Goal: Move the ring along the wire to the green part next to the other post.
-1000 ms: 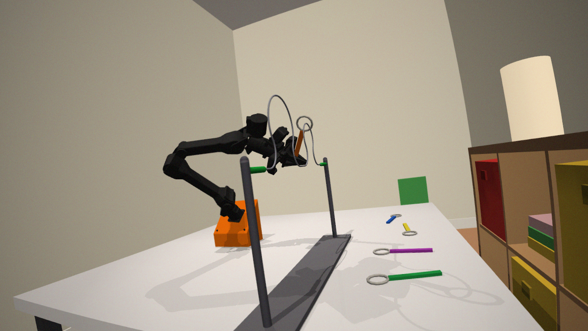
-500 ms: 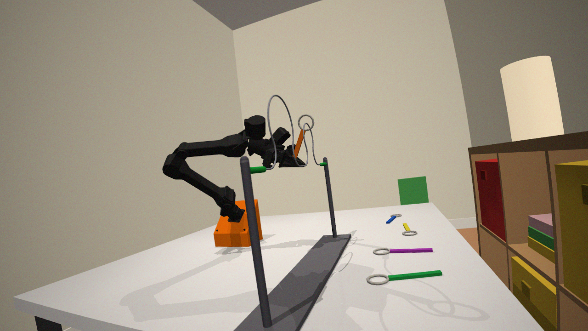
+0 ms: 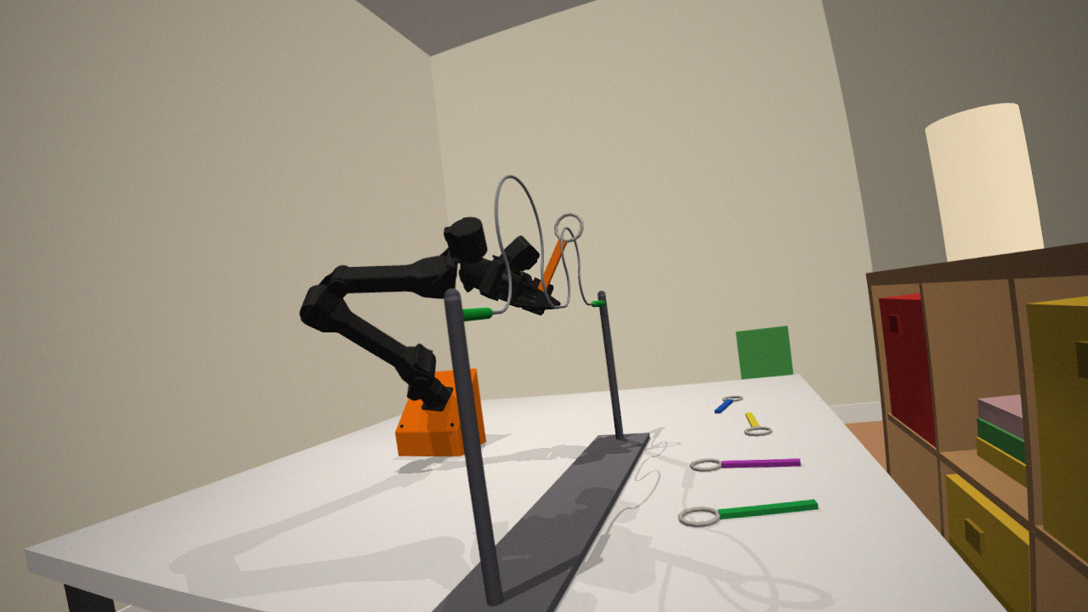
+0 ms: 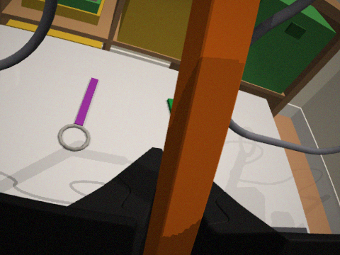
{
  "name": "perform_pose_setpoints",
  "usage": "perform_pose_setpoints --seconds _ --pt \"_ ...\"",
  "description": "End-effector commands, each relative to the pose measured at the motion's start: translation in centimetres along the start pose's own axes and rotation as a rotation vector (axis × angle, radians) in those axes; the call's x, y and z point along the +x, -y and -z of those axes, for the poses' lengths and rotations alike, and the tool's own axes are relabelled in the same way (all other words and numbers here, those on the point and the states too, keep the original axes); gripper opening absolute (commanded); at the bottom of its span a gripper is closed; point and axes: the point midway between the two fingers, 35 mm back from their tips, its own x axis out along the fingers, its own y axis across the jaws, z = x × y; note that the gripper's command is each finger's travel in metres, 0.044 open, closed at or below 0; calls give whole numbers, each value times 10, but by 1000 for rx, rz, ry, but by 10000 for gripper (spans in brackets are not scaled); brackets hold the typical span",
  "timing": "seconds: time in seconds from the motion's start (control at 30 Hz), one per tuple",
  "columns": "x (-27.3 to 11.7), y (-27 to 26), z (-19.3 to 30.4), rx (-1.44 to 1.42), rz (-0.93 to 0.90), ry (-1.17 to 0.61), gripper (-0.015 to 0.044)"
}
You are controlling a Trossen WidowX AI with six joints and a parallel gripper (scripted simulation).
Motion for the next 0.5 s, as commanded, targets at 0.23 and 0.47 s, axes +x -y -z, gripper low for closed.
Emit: perform_pose_setpoints --seconds 0.23,0.47 --pt "0 16 1 -224 122 22 -150" --pt "0 26 -2 -348 190 38 -150"
